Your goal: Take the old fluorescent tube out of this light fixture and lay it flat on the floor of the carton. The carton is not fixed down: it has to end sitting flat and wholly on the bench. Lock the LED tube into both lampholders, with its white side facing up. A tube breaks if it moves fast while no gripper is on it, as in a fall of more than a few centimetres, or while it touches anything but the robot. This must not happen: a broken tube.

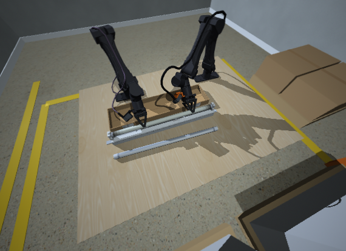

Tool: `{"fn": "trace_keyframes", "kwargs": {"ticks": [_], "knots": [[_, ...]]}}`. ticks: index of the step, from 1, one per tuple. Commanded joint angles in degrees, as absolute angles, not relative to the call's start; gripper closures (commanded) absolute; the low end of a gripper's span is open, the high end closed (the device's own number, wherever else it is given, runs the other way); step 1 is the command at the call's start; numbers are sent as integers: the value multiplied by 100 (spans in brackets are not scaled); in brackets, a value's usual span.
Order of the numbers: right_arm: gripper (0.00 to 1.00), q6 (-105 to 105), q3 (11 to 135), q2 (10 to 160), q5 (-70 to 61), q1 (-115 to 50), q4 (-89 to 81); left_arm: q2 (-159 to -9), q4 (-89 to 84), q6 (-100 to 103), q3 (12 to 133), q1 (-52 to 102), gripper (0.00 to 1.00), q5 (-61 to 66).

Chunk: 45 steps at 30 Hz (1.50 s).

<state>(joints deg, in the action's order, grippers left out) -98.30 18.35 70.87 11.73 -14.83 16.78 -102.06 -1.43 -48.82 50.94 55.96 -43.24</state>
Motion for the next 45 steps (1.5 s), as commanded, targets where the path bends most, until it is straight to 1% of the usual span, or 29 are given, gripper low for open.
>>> {"fn": "trace_keyframes", "kwargs": {"ticks": [1, 14, 15, 32, 34, 36, 40, 43, 45], "knots": [[89, -9823, 1595, 6873, 1368, -1598, 1343, -10134, -291, -4824, 5188, 5693, 51, -4383], [89, -9831, 1572, 6877, 1368, -1596, 1348, -10134, -306, -4820, 5197, 5622, 51, -4385], [51, -9831, 1572, 6877, 1368, -1596, 1348, -10134, -306, -4820, 5197, 5622, 51, -4385], [51, -9834, 1616, 6819, 1387, -1582, 1279, -10134, -306, -4820, 5197, 5622, 51, -4385], [51, -9909, 1561, 6553, 1465, -1647, 799, -9915, -661, -4625, 4961, 5812, 51, -4512], [51, -9944, 1624, 6225, 1510, -1698, 542, -9788, -884, -4502, 5188, 5916, 51, -4571], [51, -10021, 1743, 5576, 1608, -1828, -60, -9563, -1184, -4284, 5237, 6100, 51, -4663], [51, -10019, 1821, 5527, 1572, -1853, 85, -9572, -1052, -4363, 5266, 6102, 51, -4610], [51, -10065, 1473, 5343, 1676, -1897, -370, -9427, -1466, -4125, 5210, 6224, 51, -4754]]}}
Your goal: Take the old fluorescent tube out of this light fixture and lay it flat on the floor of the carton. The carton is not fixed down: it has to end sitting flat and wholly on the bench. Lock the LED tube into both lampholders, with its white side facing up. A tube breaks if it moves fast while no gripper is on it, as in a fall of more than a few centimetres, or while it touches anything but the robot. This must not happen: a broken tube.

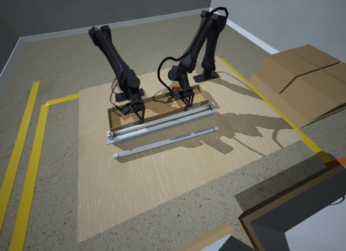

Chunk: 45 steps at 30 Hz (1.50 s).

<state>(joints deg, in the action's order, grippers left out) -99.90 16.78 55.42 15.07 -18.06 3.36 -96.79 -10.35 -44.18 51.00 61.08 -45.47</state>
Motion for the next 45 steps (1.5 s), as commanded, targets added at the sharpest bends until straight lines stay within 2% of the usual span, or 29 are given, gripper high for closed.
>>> {"fn": "trace_keyframes", "kwargs": {"ticks": [1, 4, 10, 17, 45], "knots": [[51, -10094, 1582, 5167, 1711, -1938, -528, -9377, -1559, -4066, 5257, 6270, 51, -4777], [51, -10185, 1859, 4633, 1797, -2068, -1055, -9242, -1848, -3877, 5298, 6418, 51, -4850], [51, -10101, 1554, 4712, 1739, -1933, -780, -9290, -1621, -4032, 5333, 6257, 51, -4765], [51, -10064, 1938, 4934, 1727, -1905, -803, -9567, -1486, -4025, 5334, 6299, 51, -4766], [51, -10147, 2015, 4755, 1731, -2084, -847, -9436, -1495, -4040, 5128, 6242, 51, -4781]]}}
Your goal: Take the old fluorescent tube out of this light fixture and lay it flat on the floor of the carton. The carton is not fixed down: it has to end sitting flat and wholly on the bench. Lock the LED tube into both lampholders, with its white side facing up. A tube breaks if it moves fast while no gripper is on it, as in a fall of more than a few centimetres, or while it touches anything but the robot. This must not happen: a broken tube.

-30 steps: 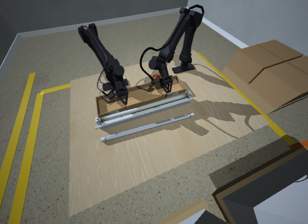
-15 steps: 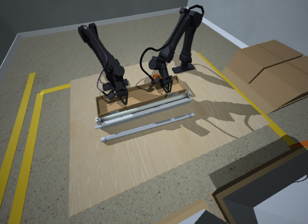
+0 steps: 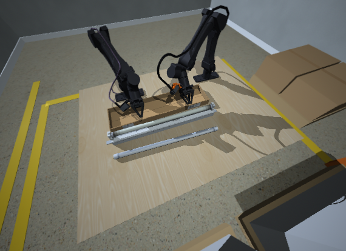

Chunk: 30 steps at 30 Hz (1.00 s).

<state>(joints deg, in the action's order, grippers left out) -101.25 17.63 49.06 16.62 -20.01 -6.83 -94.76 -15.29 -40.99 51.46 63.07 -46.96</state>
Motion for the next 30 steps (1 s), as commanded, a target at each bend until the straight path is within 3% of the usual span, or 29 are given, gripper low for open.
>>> {"fn": "trace_keyframes", "kwargs": {"ticks": [1, 13, 30], "knots": [[51, -10147, 2016, 4754, 1731, -2084, -847, -9440, -1494, -4040, 5117, 6241, 51, -4782], [51, -9669, 2069, 4780, 1627, -1907, -877, -9198, -1352, -3864, 5317, 6056, 51, -4547], [51, -6115, 3354, 5203, 1239, -1407, -365, -8037, -927, -2594, 5648, 4149, 51, -2946]]}}
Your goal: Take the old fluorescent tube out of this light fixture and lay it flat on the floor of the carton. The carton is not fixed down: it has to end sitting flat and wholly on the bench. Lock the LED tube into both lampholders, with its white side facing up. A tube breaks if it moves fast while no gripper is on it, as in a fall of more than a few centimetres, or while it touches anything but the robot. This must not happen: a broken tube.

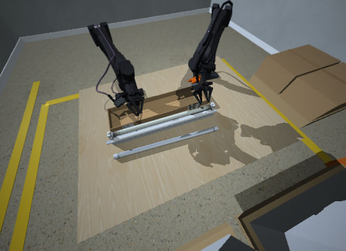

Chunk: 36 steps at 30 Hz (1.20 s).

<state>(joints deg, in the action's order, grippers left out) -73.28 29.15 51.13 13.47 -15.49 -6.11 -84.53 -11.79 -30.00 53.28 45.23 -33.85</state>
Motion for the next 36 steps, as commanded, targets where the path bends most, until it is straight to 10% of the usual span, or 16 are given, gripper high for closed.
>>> {"fn": "trace_keyframes", "kwargs": {"ticks": [1, 36], "knots": [[51, -5778, 3462, 5237, 1196, -1355, -361, -7967, -918, -2462, 5678, 3985, 51, -2775], [51, -17, 6242, 5915, -168, -1, -120, -5823, 140, -10, 6203, -78, 51, 25]]}}
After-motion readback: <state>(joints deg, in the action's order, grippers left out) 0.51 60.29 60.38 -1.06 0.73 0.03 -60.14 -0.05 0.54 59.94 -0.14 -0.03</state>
